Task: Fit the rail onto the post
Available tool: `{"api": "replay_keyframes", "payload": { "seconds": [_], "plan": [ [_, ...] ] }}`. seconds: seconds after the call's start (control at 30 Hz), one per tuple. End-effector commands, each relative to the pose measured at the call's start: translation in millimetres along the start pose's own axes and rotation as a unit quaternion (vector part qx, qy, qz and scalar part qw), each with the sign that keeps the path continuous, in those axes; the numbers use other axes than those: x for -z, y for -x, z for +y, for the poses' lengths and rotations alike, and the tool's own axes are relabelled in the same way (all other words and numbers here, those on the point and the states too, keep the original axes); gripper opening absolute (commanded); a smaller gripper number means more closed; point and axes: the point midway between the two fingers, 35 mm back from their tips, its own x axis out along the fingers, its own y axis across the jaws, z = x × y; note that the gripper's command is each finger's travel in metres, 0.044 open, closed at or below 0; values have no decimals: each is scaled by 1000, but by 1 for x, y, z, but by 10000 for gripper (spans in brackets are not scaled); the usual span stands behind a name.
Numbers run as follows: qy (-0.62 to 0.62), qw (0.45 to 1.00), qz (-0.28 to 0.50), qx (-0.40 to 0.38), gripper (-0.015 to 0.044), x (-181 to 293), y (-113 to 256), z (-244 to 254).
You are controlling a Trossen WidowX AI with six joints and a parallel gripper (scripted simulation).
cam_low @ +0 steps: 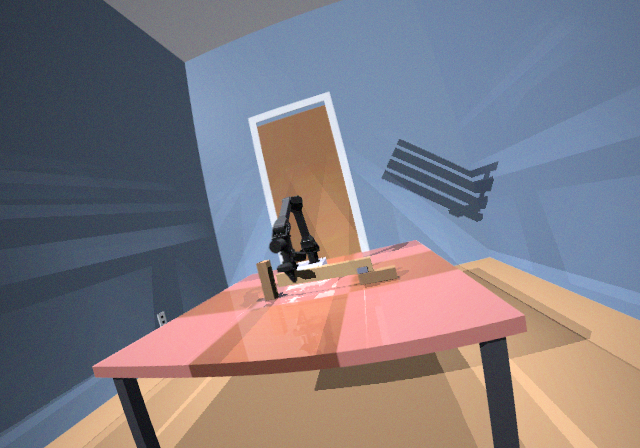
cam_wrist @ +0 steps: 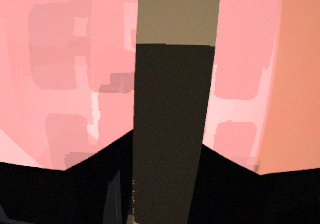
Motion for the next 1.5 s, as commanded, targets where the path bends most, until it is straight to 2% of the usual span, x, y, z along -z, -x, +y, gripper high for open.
{"api": "replay_keyframes", "payload": {
  "seconds": [0.0,1.47],
  "plan": [
    [1,1000,2,4,0,3,1,-2],
    [1,1000,2,4,0,16,4,-2]
  ]
}}
